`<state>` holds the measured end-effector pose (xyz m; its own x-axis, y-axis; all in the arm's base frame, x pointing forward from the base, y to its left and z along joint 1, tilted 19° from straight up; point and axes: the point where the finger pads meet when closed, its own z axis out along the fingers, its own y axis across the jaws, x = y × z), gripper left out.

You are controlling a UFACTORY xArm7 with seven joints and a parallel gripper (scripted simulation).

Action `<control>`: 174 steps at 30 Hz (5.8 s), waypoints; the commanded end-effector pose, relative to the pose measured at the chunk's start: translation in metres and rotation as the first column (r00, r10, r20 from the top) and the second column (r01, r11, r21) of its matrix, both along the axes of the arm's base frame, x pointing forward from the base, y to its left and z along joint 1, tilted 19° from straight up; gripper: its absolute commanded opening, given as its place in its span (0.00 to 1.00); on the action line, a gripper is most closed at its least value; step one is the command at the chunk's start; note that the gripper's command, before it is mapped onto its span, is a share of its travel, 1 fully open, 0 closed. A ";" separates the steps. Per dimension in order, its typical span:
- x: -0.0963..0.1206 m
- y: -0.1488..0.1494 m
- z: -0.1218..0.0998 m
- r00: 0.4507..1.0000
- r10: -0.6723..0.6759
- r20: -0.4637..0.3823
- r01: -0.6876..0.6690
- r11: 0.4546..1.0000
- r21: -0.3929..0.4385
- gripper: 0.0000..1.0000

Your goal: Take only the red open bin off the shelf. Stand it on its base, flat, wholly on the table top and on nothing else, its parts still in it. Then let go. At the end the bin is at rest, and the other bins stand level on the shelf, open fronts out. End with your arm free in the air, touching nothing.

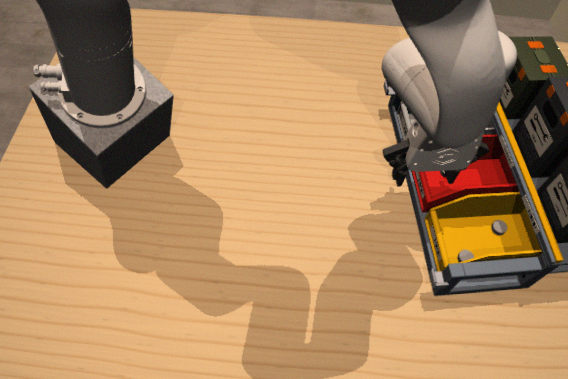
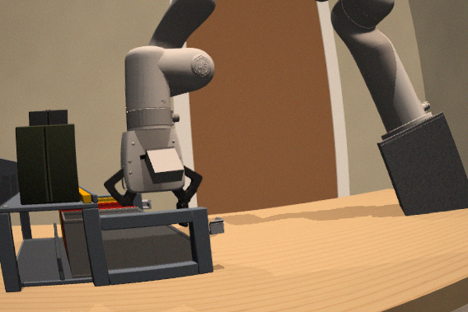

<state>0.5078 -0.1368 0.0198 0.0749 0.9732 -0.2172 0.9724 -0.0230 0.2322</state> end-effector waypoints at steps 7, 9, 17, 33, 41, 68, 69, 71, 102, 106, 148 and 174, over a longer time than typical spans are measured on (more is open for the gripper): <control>0.001 0.000 0.002 1.000 0.001 0.004 -0.001 1.000 0.000 0.00; 0.001 0.000 0.002 1.000 0.001 0.004 -0.001 1.000 0.000 0.00; 0.001 0.000 0.002 1.000 0.001 0.004 -0.001 1.000 0.000 0.00; 0.001 0.000 0.002 1.000 0.001 0.004 -0.001 1.000 0.000 0.00; 0.001 0.000 0.002 1.000 0.001 0.004 -0.001 1.000 0.000 0.00; 0.001 0.001 0.003 1.000 0.001 0.004 -0.001 1.000 0.000 0.00; 0.001 0.001 0.005 1.000 0.001 0.004 -0.001 1.000 0.000 0.00; 0.000 0.002 0.008 1.000 0.001 0.004 -0.001 1.000 0.000 0.00; -0.003 0.004 0.019 1.000 0.001 0.004 -0.001 1.000 0.000 0.00; -0.005 0.007 0.028 1.000 0.001 0.004 -0.001 1.000 0.000 0.00; -0.063 0.008 0.014 1.000 0.001 0.004 -0.001 1.000 0.000 0.00; -0.120 0.009 0.000 1.000 0.001 0.003 -0.001 1.000 0.000 0.00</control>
<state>0.4073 -0.1278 0.0236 0.0737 0.9740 -0.2143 0.9725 -0.0225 0.2319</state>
